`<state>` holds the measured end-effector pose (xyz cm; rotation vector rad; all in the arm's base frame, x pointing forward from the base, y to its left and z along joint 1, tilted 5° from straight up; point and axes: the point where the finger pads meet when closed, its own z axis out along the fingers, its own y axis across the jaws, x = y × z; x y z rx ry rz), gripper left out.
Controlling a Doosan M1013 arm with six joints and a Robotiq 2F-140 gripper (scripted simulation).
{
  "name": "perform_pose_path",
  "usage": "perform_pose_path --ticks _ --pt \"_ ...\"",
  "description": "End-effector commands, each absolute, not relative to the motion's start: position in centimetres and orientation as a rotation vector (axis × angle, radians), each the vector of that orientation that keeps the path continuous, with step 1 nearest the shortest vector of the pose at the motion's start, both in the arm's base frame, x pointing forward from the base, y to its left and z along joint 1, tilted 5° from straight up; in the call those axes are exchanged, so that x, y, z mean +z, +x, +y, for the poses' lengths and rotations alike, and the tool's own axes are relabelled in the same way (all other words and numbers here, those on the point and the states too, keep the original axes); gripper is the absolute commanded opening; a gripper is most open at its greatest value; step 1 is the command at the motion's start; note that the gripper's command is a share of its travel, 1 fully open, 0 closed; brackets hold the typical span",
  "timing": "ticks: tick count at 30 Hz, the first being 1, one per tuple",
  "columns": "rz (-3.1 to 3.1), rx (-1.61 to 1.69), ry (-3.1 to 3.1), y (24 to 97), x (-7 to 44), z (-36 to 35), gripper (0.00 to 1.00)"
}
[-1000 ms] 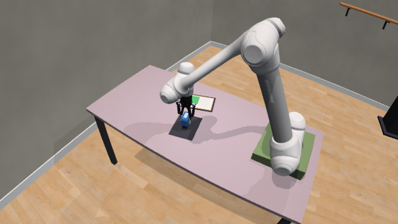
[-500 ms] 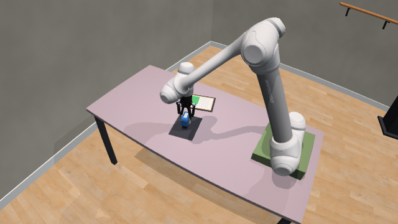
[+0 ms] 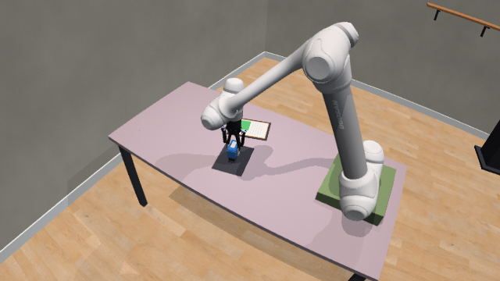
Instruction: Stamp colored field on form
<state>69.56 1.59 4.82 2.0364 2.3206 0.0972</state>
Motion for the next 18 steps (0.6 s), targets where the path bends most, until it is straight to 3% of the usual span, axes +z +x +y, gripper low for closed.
perform_pose_path --ticks 1,9,18 --pt "2.321 0.098 2.036 69.6 4.8 1.6 0.17" --pt "2.321 0.098 2.036 69.5 5.1 1.6 0.17" --pt "2.321 0.098 2.036 69.3 8.6 1.5 0.17"
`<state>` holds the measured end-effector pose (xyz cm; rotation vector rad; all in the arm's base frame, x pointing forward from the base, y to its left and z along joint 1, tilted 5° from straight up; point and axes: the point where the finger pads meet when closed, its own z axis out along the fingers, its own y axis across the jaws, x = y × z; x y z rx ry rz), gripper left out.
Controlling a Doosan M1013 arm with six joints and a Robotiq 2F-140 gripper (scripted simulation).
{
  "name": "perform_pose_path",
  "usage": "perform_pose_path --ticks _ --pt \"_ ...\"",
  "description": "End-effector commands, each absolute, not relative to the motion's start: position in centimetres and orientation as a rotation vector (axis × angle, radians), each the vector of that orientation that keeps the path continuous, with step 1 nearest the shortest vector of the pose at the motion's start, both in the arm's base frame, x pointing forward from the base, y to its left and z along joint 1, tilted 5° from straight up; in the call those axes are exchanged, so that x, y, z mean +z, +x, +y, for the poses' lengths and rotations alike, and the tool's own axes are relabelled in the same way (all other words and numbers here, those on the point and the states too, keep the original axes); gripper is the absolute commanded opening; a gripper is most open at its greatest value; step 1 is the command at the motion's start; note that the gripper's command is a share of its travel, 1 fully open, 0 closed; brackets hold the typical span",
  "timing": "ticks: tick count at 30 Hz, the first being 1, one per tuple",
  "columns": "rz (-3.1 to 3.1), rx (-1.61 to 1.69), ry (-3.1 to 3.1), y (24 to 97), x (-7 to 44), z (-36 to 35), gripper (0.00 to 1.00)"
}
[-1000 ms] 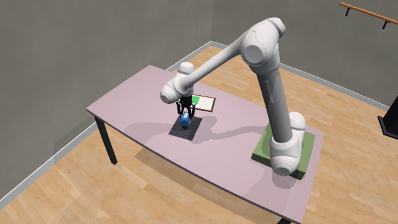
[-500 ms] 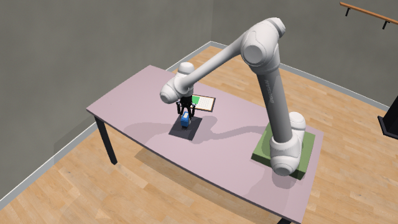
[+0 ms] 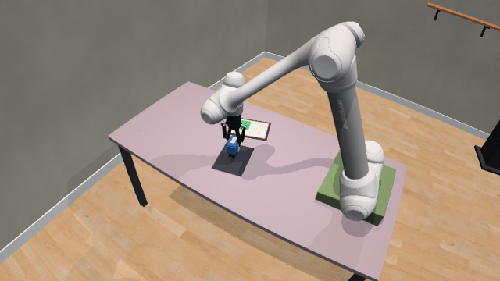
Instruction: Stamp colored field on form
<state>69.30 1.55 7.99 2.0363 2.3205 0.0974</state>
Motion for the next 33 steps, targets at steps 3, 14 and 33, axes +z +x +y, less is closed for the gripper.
perform_pose_path --ticks 3,14,33 --pt "2.321 0.098 2.036 69.2 8.7 1.5 0.17" --pt "2.326 0.097 2.03 70.2 8.9 -0.7 0.17" --pt "2.382 0.095 1.961 75.4 9.0 -28.3 0.17"
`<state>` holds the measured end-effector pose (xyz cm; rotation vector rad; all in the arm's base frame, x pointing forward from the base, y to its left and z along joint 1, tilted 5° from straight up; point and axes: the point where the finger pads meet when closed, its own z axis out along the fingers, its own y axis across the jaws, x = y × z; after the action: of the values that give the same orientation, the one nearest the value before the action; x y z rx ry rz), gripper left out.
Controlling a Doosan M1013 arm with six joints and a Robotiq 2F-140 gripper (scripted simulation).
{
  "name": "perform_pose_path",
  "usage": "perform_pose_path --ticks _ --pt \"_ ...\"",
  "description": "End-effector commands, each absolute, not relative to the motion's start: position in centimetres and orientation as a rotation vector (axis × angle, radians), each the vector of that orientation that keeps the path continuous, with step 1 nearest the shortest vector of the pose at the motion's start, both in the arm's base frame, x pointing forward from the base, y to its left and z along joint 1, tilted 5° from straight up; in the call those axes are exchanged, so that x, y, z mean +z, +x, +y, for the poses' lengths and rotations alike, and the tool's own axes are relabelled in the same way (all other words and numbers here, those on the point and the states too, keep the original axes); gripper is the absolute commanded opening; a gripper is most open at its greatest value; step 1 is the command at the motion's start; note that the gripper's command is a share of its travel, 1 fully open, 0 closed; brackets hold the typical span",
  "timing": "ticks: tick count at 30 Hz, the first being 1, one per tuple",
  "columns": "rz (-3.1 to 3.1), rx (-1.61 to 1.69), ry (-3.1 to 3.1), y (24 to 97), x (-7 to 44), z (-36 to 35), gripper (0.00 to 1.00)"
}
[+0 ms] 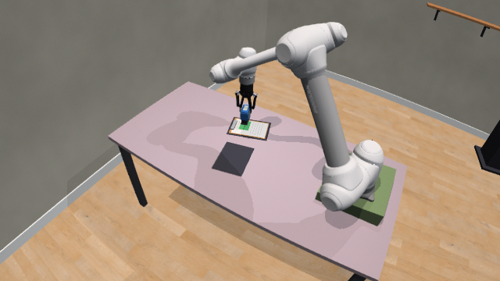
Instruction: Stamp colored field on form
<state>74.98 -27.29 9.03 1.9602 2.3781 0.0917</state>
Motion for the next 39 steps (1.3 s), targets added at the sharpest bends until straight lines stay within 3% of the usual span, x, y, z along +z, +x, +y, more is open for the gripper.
perform_pose_path --ticks 1,39 --pt "2.382 0.095 1.961 75.5 9.0 -28.4 0.17" --pt "2.382 0.095 1.961 75.4 8.9 -28.2 0.17"
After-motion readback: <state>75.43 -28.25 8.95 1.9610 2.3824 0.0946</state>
